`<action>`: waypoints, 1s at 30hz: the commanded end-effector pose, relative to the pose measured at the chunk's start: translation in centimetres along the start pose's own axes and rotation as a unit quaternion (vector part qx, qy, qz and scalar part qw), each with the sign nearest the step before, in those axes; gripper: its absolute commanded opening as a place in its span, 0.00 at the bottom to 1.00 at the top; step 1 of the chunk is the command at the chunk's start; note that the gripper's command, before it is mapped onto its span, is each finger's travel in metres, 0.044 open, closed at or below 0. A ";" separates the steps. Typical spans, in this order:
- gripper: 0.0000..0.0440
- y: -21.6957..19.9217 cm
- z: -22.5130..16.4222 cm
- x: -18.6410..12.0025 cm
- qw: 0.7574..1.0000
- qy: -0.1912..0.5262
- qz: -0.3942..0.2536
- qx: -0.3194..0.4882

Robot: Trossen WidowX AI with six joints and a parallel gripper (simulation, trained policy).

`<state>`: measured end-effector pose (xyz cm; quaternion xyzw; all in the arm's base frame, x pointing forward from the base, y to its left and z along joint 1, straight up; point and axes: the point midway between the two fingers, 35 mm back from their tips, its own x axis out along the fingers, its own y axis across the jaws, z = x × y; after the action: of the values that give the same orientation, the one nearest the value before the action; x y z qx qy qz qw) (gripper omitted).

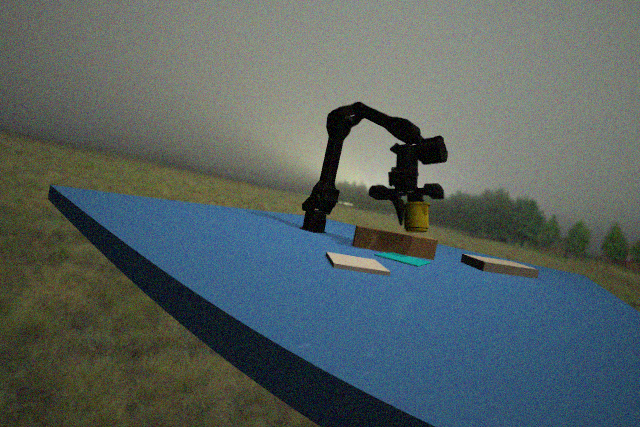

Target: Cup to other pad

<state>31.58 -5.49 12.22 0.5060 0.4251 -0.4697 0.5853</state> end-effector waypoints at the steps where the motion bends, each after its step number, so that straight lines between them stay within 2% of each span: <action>1: 0.03 0.1 0.7 1.1 1.000 -0.005 -0.001 0.007; 8: 0.08 0.1 1.1 3.3 1.000 -0.009 0.002 0.013; 16: 0.22 -0.5 1.4 5.2 1.000 -0.012 -0.001 0.020; 19: 0.34 -0.2 1.6 5.0 0.999 -0.009 0.011 0.028; 30: 0.42 -0.4 1.9 3.1 0.998 0.007 0.040 0.038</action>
<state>32.33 -7.77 9.07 0.5433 0.3884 -0.4622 0.5835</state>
